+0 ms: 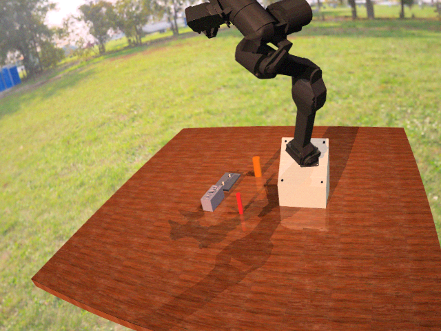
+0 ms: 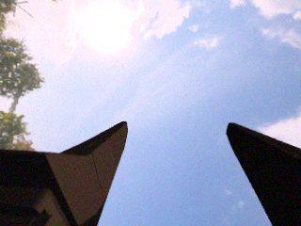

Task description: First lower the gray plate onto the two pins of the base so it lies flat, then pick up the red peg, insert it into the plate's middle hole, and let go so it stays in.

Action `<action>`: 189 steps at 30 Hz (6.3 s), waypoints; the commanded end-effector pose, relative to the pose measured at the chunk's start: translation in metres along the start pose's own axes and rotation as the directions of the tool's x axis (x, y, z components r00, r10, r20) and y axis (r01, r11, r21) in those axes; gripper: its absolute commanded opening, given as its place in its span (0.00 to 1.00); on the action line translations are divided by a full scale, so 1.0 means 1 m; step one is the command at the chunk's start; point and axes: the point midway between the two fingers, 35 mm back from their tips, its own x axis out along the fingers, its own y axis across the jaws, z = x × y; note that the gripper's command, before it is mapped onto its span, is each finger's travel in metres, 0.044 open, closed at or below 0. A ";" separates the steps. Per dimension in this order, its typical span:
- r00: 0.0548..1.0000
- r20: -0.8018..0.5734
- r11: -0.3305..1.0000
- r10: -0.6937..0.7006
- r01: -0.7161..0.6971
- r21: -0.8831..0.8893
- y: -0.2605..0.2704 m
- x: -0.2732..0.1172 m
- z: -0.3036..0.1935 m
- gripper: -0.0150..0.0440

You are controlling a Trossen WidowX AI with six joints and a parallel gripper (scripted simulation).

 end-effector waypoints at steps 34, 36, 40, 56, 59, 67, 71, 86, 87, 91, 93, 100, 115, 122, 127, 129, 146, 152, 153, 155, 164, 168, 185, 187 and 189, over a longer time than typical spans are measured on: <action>0.786 0.517 -0.934 -0.340 -0.216 -0.286 0.034 -0.005 0.351 1.00; 0.756 0.585 -0.953 -0.293 -0.278 -0.118 0.056 -0.004 0.376 1.00; 0.690 0.702 -0.897 -0.178 -0.407 0.173 0.105 -0.004 0.419 1.00; 0.271 0.862 -0.189 0.429 -0.906 0.378 0.341 -0.029 0.497 1.00; 0.157 0.833 -0.103 0.530 -0.963 0.247 0.386 -0.040 0.495 1.00; -0.187 0.693 -0.064 0.696 -0.978 -0.199 0.490 -0.081 0.466 1.00; -0.369 0.608 -0.115 0.703 -0.902 -0.415 0.529 -0.107 0.442 1.00; -0.753 0.468 -0.200 0.463 -0.603 -0.772 0.576 -0.172 0.373 1.00; -0.753 0.468 -0.200 0.463 -0.603 -0.772 0.576 -0.172 0.373 1.00; -0.753 0.468 -0.200 0.463 -0.603 -0.772 0.576 -0.172 0.373 1.00; -0.753 0.467 -0.200 0.464 -0.603 -0.772 0.577 -0.174 0.375 1.00; -0.753 0.469 -0.200 0.461 -0.603 -0.772 0.605 -0.222 0.404 1.00; -0.753 0.469 -0.200 0.461 -0.603 -0.772 0.617 -0.239 0.412 1.00; -0.753 0.469 -0.200 0.461 -0.603 -0.772 0.622 -0.248 0.418 1.00; -0.753 0.469 -0.200 0.461 -0.603 -0.772 0.626 -0.254 0.421 1.00; -0.753 0.469 -0.200 0.461 -0.603 -0.772 0.627 -0.256 0.423 1.00; -0.754 0.470 -0.201 0.459 -0.603 -0.772 0.639 -0.278 0.434 1.00; -0.754 0.470 -0.201 0.458 -0.603 -0.772 0.639 -0.279 0.435 0.82; -0.754 0.470 -0.201 0.458 -0.603 -0.772 0.639 -0.279 0.435 0.78; -0.754 0.470 -0.201 0.458 -0.603 -0.772 0.639 -0.279 0.435 0.69; -0.754 0.470 -0.201 0.458 -0.603 -0.772 0.639 -0.279 0.435 0.45; -0.754 0.470 -0.201 0.459 -0.603 -0.772 0.639 -0.277 0.434 0.31; -0.750 0.467 -0.199 0.468 -0.604 -0.772 0.620 -0.232 0.418 0.25; -0.750 0.466 -0.199 0.469 -0.604 -0.772 0.617 -0.227 0.415 0.25; -0.750 0.466 -0.199 0.469 -0.604 -0.772 0.614 -0.222 0.413 0.25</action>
